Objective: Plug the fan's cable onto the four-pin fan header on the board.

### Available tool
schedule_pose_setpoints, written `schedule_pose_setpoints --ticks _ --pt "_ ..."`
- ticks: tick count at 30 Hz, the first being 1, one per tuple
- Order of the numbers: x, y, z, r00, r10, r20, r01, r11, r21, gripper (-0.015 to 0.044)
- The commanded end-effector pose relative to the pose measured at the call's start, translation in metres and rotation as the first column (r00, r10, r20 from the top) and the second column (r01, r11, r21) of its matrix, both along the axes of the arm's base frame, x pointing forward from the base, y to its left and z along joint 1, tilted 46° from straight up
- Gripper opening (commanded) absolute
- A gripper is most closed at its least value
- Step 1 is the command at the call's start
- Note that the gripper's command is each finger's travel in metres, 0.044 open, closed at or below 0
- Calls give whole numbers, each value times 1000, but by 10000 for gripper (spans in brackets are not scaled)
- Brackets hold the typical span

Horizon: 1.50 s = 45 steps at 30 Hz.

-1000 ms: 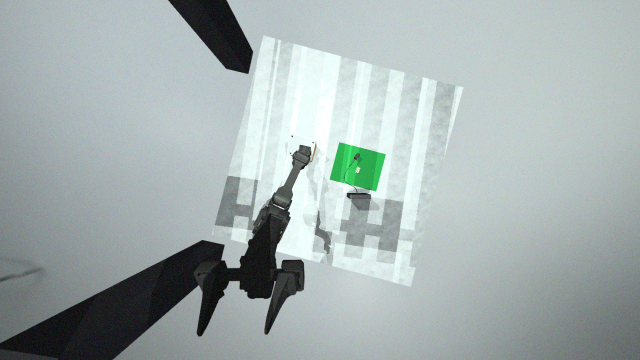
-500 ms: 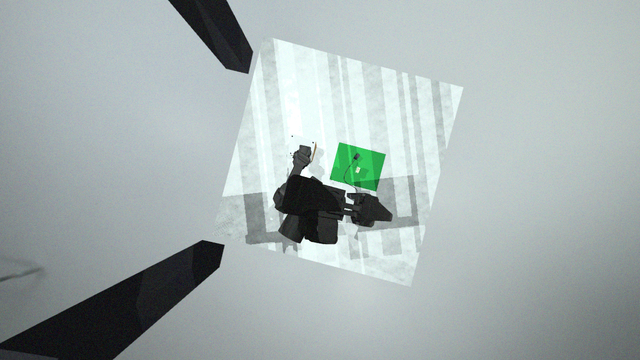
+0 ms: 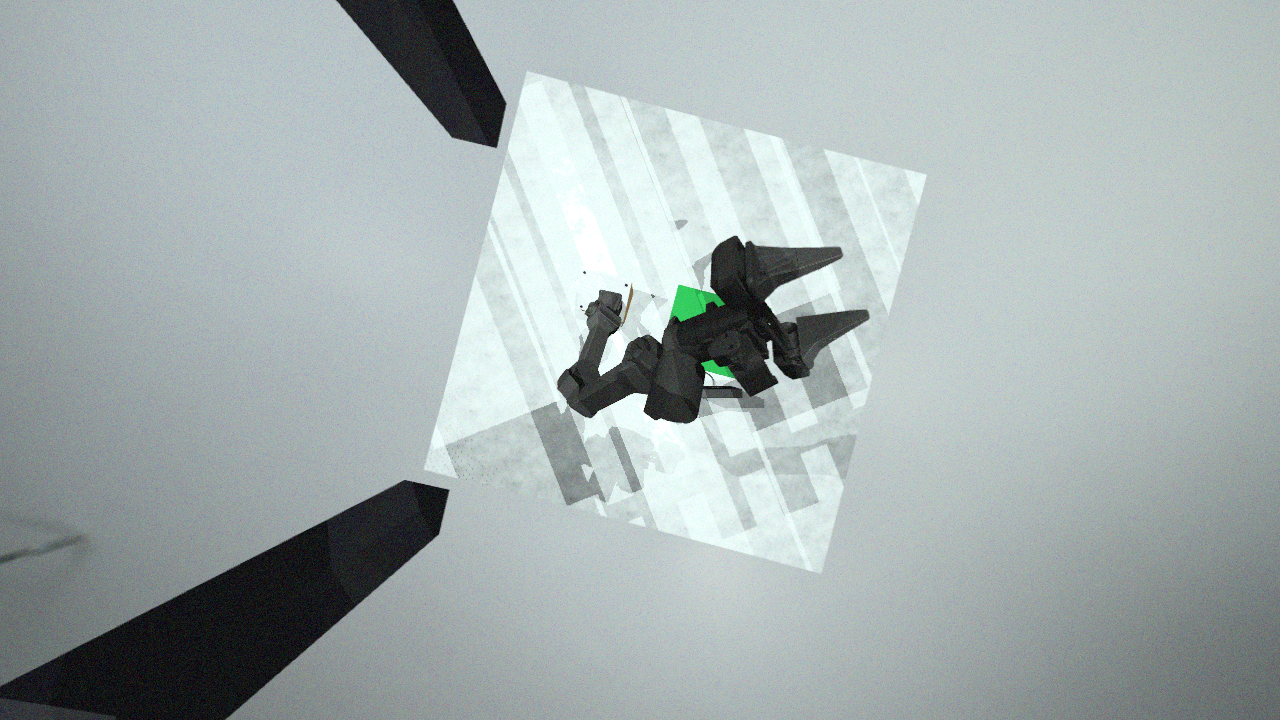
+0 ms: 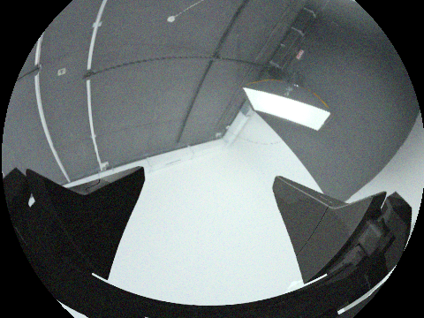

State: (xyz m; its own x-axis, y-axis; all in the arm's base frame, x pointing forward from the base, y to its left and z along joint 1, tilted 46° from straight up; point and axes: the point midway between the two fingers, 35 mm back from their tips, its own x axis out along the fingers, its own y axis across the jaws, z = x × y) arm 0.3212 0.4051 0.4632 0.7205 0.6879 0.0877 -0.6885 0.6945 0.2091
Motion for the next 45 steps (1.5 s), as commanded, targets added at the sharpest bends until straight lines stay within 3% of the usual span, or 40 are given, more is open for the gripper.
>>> schedule_pose_setpoints --ticks 1,11,18,23,30,36,39,45 --pt "33 -2 -70 993 -88 -85 70 978 -198 440" --pt "78 -45 -208 935 -292 -199 107 772 -626 440" --pt "88 -100 -298 871 -425 -245 9 514 -858 440" --pt "81 -151 -356 816 -512 -268 -133 284 -949 440" --pt "52 -234 -419 725 -620 -299 -426 -62 -903 440" --pt "12 -307 -449 629 -699 -341 -695 -309 -649 440" --pt "3 -322 -451 603 -715 -353 -746 -350 -566 440" --pt "3 -322 -451 603 -715 -353 -746 -350 -566 440"
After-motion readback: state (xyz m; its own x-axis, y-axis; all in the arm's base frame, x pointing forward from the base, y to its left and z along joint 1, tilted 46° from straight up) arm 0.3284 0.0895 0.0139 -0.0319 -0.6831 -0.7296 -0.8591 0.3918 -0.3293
